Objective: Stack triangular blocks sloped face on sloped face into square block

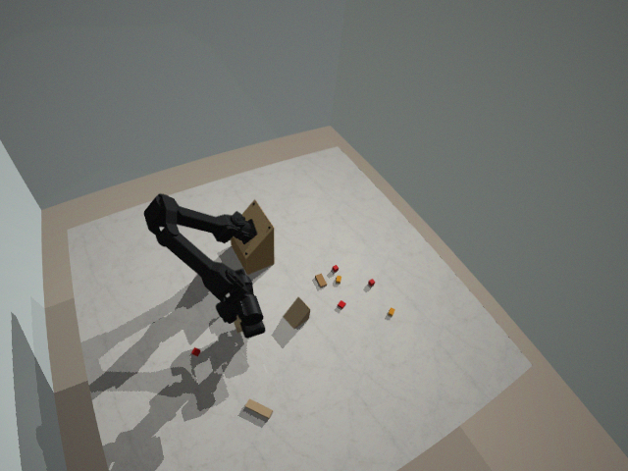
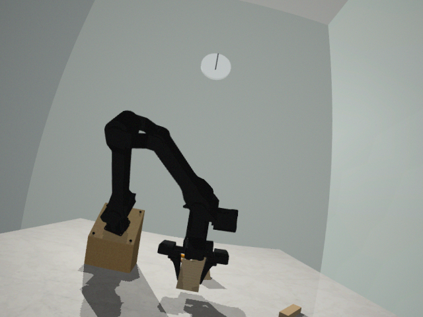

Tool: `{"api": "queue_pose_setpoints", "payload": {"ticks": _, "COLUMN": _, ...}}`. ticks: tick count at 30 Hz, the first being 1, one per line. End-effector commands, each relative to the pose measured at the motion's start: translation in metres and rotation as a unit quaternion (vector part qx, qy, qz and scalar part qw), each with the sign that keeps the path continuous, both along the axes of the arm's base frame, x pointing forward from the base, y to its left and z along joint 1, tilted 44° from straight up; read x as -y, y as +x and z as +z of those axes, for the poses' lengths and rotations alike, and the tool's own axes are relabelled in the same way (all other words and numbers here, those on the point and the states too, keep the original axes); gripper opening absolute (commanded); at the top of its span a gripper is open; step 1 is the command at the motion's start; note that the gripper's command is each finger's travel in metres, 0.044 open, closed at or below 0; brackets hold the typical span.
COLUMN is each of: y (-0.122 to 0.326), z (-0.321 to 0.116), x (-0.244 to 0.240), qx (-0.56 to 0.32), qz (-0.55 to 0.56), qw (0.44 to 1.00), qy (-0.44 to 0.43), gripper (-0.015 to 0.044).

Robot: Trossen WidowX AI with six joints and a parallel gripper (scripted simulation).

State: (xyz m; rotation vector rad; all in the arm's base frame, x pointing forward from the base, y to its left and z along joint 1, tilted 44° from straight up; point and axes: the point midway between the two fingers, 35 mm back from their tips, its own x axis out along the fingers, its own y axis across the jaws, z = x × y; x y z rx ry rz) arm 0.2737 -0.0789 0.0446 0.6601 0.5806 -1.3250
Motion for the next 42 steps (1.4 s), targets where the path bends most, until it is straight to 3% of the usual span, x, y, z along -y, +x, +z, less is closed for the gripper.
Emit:
{"api": "queue_pose_setpoints", "payload": {"ticks": 1, "y": 0.000, "z": 0.000, "x": -0.001, "qx": 0.040, "qz": -0.040, "qw": 0.998, "qy": 0.010, "gripper": 0.0000}}
{"api": "queue_pose_setpoints", "payload": {"ticks": 10, "y": 0.001, "z": 0.000, "x": -0.001, "qx": 0.117, "qz": -0.121, "qw": 0.985, "qy": 0.027, "gripper": 0.0000}}
{"api": "queue_pose_setpoints", "payload": {"ticks": 36, "y": 0.004, "z": -0.019, "x": 0.018, "qx": 0.107, "qz": -0.110, "qw": 0.988, "qy": 0.024, "gripper": 0.0000}}
{"api": "queue_pose_setpoints", "payload": {"ticks": 42, "y": 0.004, "z": -0.017, "x": 0.019, "qx": 0.109, "qz": -0.114, "qw": 0.987, "qy": 0.023, "gripper": 0.0157}}
